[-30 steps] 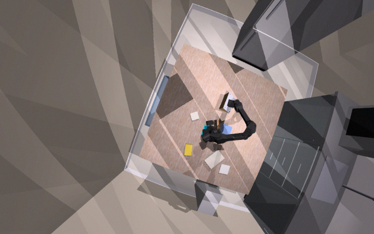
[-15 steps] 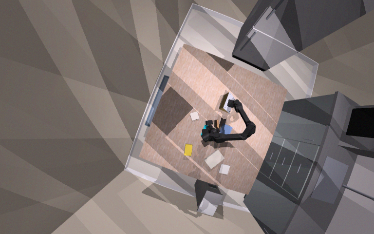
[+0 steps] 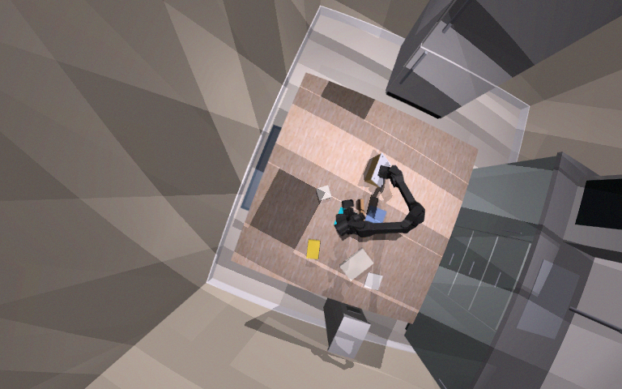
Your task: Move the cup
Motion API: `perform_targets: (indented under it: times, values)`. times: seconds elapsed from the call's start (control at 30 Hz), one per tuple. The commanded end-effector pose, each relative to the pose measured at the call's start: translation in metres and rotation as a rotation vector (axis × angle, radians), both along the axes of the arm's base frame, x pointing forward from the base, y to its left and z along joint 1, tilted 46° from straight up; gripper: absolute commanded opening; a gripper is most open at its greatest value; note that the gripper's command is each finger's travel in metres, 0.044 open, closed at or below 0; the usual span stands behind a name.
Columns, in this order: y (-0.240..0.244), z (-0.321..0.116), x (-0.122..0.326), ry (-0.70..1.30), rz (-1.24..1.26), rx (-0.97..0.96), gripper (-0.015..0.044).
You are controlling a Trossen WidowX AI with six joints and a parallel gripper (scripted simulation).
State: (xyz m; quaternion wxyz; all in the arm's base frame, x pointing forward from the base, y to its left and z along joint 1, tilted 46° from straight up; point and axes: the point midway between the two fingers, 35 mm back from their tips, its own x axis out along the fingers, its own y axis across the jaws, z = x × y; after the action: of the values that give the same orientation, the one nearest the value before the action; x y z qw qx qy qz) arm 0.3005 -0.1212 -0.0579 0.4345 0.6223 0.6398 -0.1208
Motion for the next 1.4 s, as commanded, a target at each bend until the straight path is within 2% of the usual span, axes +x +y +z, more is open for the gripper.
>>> perform_targets:
  times: [0.0,0.1,0.3,1.37]
  values:
    - [0.000,0.000,0.000,-0.001,0.000,-0.001,0.0000]
    - [0.000,0.000,0.000,-0.001,0.000,-0.001,0.0000]
    - [0.000,0.000,0.000,-0.001,0.000,-0.001,0.0147]
    - [-0.025,0.024,-0.005,0.004,-0.003,0.005,0.0147]
